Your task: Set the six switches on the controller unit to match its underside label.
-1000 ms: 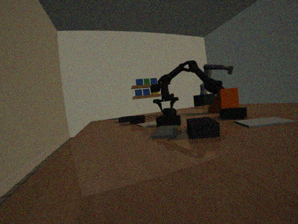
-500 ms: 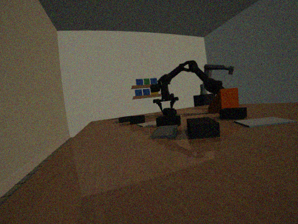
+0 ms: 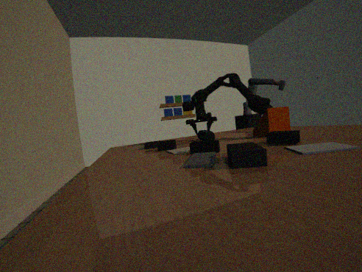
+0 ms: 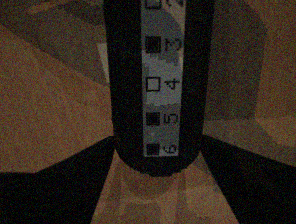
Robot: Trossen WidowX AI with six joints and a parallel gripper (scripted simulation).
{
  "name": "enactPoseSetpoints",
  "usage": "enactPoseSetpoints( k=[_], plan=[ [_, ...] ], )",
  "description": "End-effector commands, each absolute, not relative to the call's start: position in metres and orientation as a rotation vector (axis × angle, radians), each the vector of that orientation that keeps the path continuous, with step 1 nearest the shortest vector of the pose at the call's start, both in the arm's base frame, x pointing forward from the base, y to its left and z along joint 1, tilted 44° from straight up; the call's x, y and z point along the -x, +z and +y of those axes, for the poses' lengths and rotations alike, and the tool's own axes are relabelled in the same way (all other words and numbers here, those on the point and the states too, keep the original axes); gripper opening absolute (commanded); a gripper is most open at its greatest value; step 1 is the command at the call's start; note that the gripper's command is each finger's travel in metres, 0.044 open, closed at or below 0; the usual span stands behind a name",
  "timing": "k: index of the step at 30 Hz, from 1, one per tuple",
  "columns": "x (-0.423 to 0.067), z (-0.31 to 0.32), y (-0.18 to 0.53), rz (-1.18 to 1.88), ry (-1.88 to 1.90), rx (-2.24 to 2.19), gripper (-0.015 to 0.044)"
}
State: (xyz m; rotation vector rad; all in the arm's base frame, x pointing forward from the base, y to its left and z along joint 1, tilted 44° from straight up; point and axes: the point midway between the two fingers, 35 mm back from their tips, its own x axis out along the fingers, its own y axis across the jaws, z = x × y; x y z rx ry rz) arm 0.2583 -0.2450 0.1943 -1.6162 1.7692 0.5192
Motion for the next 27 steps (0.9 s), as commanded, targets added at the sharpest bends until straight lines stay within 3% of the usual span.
enactPoseSetpoints(
  k=[1,27],
  plan=[
    [-0.259,-0.240,0.197,1.762,0.520,1.620,0.0336],
    [-0.261,-0.220,0.205,1.761,0.522,1.619,0.0336]
  ],
)
